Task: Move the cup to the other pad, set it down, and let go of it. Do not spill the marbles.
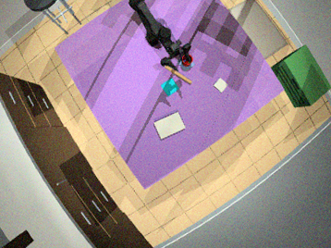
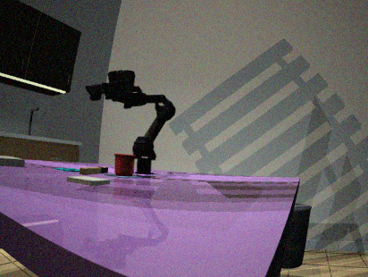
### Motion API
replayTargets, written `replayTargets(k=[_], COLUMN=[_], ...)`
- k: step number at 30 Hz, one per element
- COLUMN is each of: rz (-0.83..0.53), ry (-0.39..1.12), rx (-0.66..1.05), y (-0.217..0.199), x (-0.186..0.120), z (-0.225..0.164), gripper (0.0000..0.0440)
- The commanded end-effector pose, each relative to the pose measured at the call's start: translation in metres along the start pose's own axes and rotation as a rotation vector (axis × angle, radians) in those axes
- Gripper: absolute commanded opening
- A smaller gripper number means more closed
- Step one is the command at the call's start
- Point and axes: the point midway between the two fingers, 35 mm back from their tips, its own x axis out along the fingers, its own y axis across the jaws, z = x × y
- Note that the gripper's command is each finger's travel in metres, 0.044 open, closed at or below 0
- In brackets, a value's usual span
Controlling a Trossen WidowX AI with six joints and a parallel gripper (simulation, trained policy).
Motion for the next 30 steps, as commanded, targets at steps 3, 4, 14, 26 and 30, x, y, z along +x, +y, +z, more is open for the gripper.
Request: replayTargets(k=[3,4,14,26,30], rz=[0.009,0.011,0.034,0.074,0.084], ry=[0.002,0.005,0.062,0.175,0.219], rx=[-0.001,0.0,0.029,0.141,0.184], y=[0.002,0.003,0.01,0.024,0.03], x=[-0.001,-0.001,-0.001,0.004,0.006], z=[0.002,0.003,0.005,0.01,0.011], gripper=[0.0321,0.0295,0.0052,0.011,0.011])
